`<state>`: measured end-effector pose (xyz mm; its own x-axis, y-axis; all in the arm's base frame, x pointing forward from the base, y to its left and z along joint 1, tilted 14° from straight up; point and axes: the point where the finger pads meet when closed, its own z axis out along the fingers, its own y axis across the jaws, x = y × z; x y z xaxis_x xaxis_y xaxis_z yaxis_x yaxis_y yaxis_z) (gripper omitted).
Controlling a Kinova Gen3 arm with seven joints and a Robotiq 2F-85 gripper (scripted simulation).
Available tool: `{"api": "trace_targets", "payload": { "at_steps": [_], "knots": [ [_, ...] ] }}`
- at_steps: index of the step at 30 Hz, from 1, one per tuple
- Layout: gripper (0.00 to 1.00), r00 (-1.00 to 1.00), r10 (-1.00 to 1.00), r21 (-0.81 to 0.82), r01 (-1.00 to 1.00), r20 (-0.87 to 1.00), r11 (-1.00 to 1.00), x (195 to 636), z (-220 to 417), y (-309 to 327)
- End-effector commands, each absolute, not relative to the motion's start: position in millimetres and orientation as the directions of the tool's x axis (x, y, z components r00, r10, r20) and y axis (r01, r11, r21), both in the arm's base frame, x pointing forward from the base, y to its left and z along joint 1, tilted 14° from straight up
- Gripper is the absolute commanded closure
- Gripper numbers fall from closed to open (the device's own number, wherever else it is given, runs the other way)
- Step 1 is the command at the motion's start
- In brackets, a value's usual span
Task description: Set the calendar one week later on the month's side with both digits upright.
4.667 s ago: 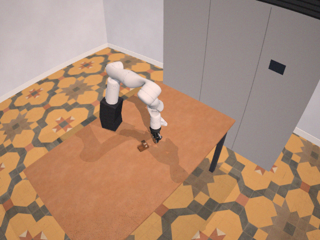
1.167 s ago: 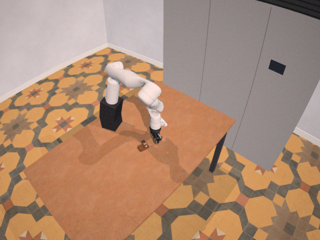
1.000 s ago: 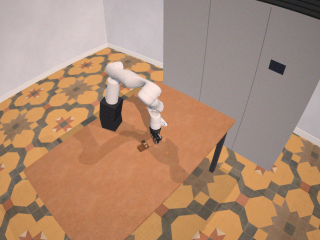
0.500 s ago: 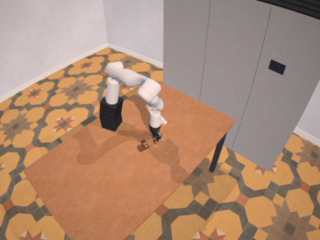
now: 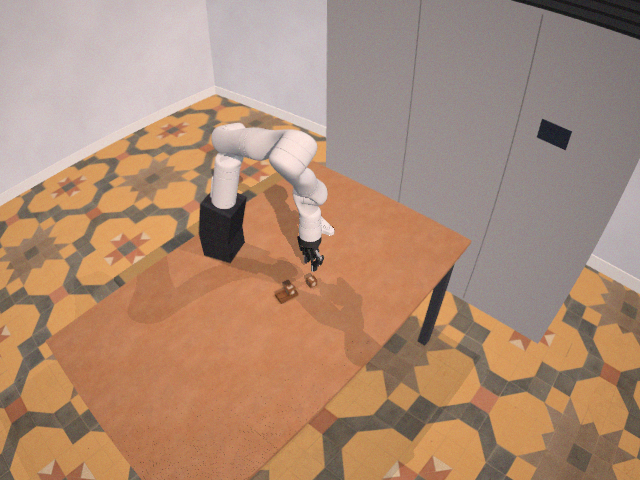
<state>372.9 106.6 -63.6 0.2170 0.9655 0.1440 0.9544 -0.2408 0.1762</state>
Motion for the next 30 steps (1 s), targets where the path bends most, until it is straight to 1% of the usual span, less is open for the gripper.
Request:
{"api": "trace_targets", "payload": {
  "at_steps": [1, 6, 7, 30],
  "knots": [
    [0.54, 0.216, 0.966, 0.193, 0.951, 0.144, -0.242, 377.9, -52.7, 103.5],
    [0.54, 0.216, 0.966, 0.193, 0.951, 0.144, -0.242, 377.3, -50.2, 103.3],
    [0.0, 0.216, 0.966, 0.193, 0.951, 0.144, -0.242, 377.3, -50.2, 103.3],
    [0.0, 0.219, 0.965, 0.193, 0.95, 0.144, -0.245, 378.0, -53.9, 103.6]
  ]
}}
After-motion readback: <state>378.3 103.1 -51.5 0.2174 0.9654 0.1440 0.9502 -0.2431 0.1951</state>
